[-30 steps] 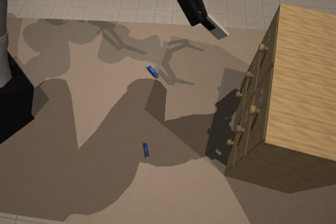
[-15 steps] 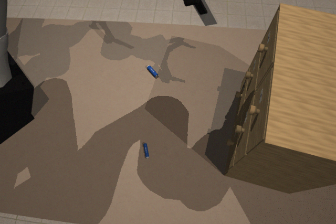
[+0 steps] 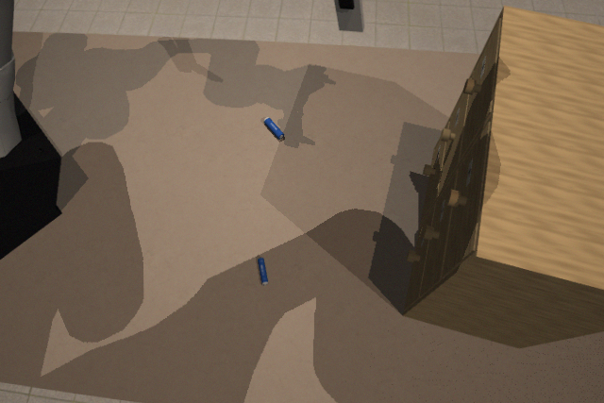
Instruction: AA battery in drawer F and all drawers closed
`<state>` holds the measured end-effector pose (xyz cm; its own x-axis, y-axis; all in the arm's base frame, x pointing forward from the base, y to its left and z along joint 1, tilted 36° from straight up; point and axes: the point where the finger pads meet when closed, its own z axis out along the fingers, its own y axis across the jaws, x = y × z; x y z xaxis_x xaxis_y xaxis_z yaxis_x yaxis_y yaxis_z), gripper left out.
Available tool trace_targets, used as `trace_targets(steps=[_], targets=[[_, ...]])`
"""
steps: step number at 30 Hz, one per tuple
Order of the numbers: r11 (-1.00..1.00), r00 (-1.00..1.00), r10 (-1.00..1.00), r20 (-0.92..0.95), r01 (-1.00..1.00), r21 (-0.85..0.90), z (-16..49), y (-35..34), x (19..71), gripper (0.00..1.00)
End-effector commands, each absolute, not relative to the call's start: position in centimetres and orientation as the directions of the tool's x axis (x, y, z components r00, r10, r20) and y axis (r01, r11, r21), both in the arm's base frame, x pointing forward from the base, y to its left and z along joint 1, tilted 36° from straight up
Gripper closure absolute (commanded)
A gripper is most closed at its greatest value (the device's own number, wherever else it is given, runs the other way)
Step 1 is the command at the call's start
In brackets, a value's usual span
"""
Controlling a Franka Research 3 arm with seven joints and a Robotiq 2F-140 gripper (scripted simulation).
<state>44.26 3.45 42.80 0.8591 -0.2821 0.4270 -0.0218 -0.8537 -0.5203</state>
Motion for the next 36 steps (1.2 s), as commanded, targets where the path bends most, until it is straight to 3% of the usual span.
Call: trace_targets(steps=[1,36], targets=[[-0.865,0.919,-0.209,0.333,-0.015,-0.502,41.18,3.89,42.13,0.00],[-0.864,0.936,-0.192,0.296,-0.018,-0.502,41.42,3.81,41.57,0.00]])
